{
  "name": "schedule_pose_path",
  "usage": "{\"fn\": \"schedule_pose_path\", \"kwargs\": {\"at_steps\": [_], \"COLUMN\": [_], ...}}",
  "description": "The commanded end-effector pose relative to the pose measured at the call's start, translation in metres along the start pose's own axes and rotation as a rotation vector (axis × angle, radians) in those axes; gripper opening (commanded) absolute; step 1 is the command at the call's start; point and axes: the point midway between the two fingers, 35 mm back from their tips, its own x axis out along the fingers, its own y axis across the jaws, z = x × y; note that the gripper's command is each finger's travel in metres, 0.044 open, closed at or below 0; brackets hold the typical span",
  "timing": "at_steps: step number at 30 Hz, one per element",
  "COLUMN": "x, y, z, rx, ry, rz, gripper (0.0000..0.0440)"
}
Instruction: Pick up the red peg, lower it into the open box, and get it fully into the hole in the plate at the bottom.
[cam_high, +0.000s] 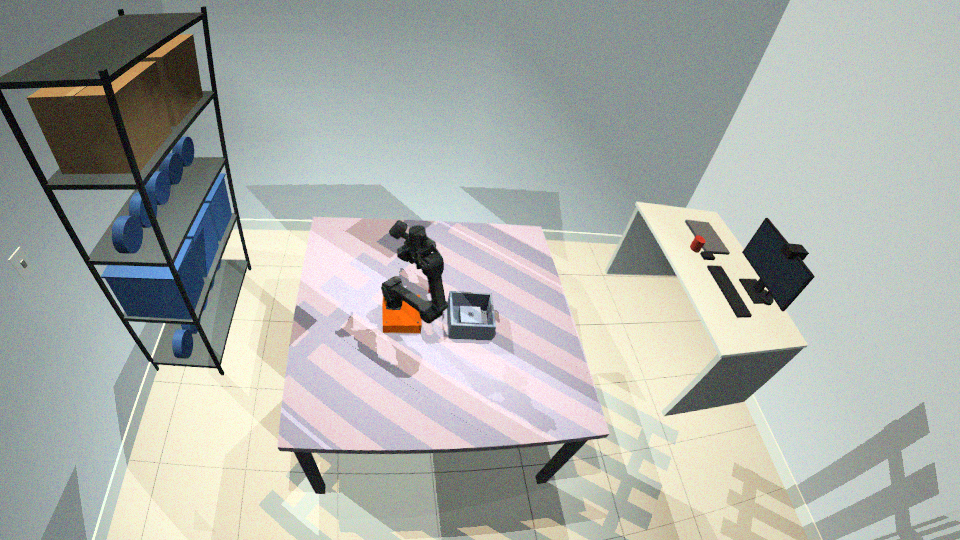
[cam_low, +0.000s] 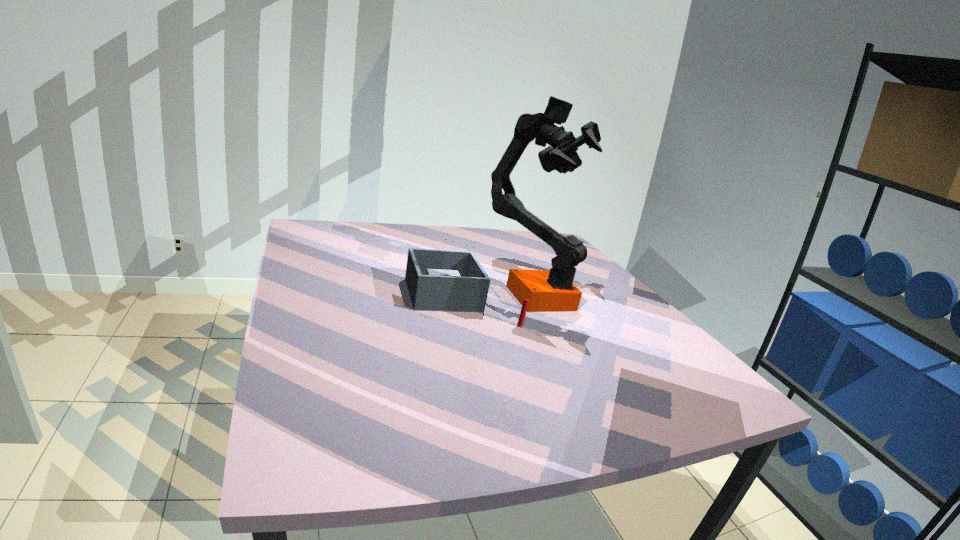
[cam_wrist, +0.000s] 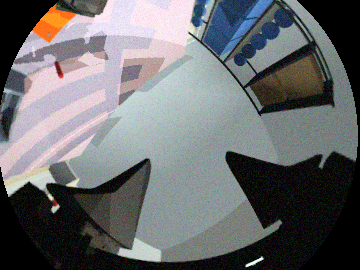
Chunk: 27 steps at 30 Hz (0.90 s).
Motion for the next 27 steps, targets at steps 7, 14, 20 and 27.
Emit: {"fn": "schedule_pose_path", "kwargs": {"at_steps": [7, 14, 20, 27], "x": [0.002, 0.011, 0.020, 0.031], "y": [-0.004, -0.005, -0.004, 0.000], "z": [0.000, 0.005, 0.009, 0.012], "rx": [0.228, 0.453, 0.646, 0.870], "ry": [0.064, 0.118, 0.172, 0.248], "rz": [0.055, 0.139, 0.208, 0.280], "gripper": [0.0440, 0.0440, 0.0440, 0.0440]}}
